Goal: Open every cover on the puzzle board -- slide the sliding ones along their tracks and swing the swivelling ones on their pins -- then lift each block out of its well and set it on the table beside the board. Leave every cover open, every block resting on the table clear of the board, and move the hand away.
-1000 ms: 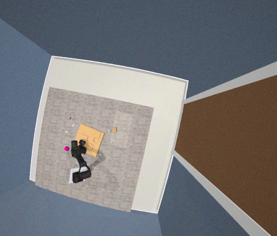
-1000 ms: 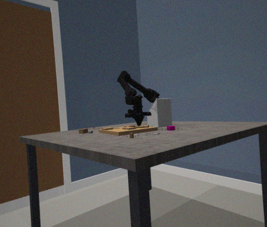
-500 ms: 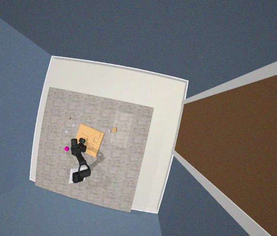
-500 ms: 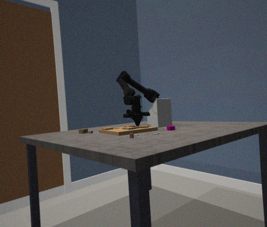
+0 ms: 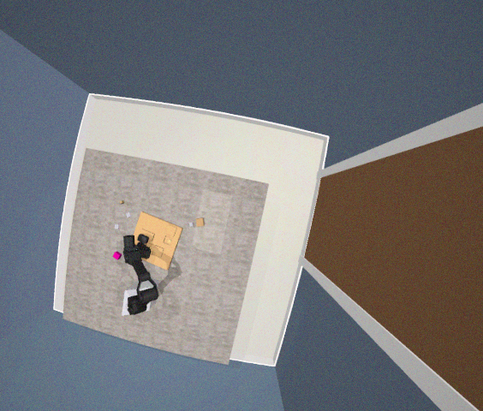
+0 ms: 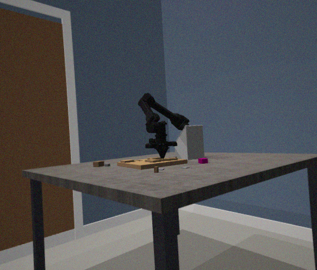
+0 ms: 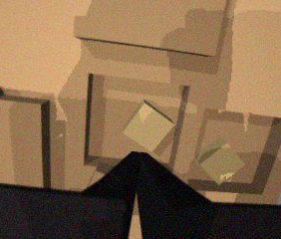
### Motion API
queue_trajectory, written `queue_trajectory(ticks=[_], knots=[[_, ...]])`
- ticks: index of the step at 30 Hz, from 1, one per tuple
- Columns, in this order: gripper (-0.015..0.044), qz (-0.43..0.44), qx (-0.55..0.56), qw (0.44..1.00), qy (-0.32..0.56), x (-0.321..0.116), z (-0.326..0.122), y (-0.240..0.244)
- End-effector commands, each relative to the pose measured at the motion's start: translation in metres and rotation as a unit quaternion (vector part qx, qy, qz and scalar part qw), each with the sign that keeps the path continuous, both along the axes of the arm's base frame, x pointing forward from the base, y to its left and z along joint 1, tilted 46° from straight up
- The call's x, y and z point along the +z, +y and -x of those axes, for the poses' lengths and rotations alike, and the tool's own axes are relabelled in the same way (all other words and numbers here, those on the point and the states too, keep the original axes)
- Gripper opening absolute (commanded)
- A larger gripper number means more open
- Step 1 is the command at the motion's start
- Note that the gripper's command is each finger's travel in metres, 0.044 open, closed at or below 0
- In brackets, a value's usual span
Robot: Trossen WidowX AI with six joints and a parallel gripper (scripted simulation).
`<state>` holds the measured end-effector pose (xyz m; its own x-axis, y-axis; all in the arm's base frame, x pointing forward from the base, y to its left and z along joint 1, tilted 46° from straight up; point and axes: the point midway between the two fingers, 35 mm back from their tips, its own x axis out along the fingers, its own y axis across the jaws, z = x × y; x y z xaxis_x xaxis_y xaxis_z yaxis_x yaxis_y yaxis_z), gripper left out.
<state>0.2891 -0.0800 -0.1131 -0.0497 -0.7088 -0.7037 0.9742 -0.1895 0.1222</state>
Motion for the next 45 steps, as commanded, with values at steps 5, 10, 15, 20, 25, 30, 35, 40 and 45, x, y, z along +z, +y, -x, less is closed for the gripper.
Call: queue_trajectory(ticks=[5, 10, 15, 20, 25, 30, 35, 40, 45], knots=[[0.0000, 0.001, -0.002, 1.000, -0.001, -0.003, -0.007, 0.002], [0.0000, 0.001, -0.002, 1.000, -0.001, -0.006, -0.011, 0.005], [0.0000, 0.001, -0.002, 1.000, -0.001, -0.009, -0.016, 0.008], [0.0000, 0.001, -0.002, 1.000, -0.002, -0.013, -0.021, 0.011], [0.0000, 0.000, -0.002, 1.000, -0.002, -0.011, -0.022, 0.014], [0.0000, 0.000, -0.002, 1.000, -0.002, -0.007, -0.023, 0.019], [0.0000, -0.001, -0.001, 1.000, -0.002, -0.003, -0.024, 0.023], [0.0000, -0.001, -0.001, 1.000, -0.002, 0.001, -0.025, 0.028], [0.0000, -0.001, -0.001, 1.000, -0.002, 0.005, -0.026, 0.033]])
